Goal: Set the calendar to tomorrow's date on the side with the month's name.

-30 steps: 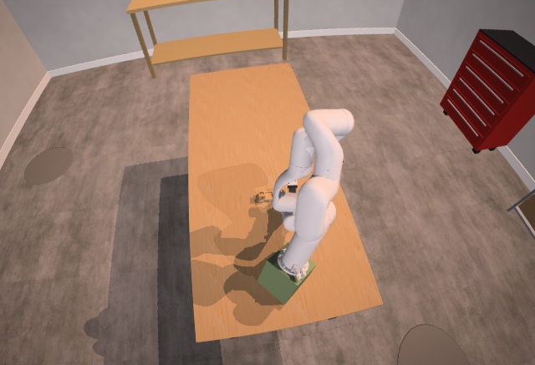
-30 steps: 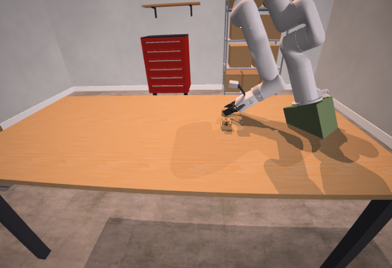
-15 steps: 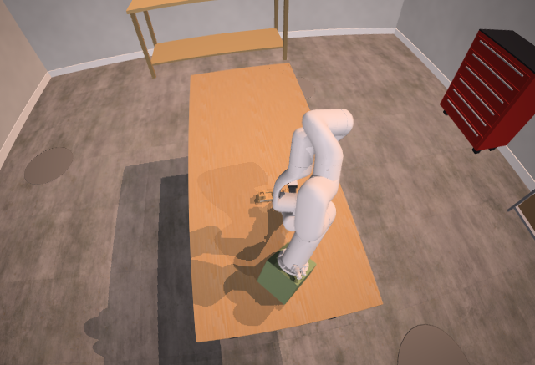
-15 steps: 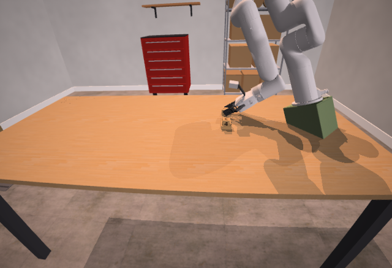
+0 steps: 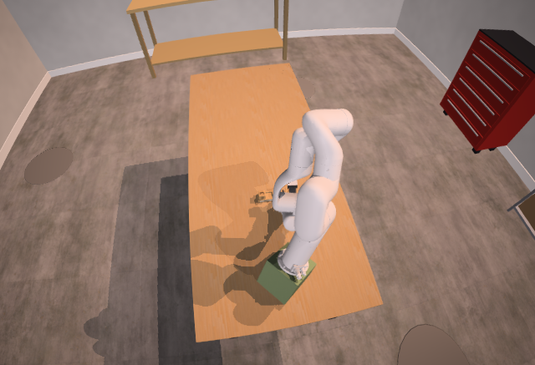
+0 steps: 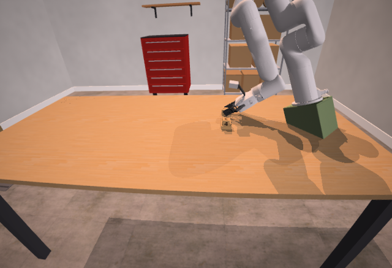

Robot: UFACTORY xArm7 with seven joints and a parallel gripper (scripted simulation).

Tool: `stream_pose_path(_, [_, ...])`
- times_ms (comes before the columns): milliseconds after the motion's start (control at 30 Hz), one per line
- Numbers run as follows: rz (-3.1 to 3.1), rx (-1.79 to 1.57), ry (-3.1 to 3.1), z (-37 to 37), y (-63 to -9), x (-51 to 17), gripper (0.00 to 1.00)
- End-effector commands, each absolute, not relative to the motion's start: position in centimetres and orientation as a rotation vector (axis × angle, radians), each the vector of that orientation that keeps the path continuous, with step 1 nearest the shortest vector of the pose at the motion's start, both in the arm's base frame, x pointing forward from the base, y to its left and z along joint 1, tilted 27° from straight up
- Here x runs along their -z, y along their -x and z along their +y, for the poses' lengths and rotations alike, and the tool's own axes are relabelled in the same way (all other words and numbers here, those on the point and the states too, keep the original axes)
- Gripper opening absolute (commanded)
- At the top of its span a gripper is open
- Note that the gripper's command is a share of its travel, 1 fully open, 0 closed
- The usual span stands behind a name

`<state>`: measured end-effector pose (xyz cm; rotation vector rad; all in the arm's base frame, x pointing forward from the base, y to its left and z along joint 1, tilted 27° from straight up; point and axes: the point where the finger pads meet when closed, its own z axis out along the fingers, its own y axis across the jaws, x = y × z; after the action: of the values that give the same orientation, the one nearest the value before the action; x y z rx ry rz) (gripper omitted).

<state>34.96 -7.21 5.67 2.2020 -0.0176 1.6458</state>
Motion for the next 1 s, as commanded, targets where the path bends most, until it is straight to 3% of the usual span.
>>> stream_pose_path(0, [-0.017,-1.647,-2.202,-7.17,-34.98,-5.68,0.49])
stream_pose_path(200, [-0.017,-1.647,-2.202,-7.17,-34.98,-5.68,0.49])
stream_pose_path(233, [-0.017,-1.647,-2.202,-7.17,-34.98,-5.68,0.29])
stream_pose_path(967, [-0.017,-1.647,-2.202,-7.17,-34.98,-5.68,0.29])
